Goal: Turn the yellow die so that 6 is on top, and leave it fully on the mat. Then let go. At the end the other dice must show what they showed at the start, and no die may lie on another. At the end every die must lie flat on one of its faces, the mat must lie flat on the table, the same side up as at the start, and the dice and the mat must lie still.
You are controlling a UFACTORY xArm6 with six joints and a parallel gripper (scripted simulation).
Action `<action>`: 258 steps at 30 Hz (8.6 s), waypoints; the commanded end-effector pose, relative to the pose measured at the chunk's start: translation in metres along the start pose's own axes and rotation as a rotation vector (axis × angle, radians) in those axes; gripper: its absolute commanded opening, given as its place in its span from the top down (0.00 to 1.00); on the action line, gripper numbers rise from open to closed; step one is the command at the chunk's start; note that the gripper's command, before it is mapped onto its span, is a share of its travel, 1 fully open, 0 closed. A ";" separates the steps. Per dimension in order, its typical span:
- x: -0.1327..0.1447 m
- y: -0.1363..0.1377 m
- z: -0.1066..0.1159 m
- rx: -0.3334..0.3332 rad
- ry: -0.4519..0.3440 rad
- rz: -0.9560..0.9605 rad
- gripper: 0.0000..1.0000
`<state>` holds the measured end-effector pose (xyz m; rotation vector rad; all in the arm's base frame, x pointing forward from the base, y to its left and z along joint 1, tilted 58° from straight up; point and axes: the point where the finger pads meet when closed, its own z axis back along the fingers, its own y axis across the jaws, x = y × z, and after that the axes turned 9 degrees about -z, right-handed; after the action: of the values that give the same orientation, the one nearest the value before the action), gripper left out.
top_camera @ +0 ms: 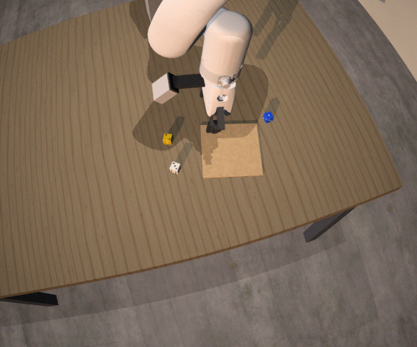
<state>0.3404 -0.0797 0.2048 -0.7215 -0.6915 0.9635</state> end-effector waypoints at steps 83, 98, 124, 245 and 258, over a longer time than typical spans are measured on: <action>-0.113 0.179 0.053 0.624 -0.097 0.706 0.00; -0.178 0.171 0.055 0.664 -0.019 1.286 0.00; -0.187 0.047 0.005 0.318 0.066 2.263 0.00; -0.087 -0.016 -0.075 -0.160 0.005 2.811 0.64; -0.087 -0.016 -0.076 -0.160 0.005 2.811 0.64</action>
<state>0.3731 -0.1809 0.1567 -1.6642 1.0191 3.2796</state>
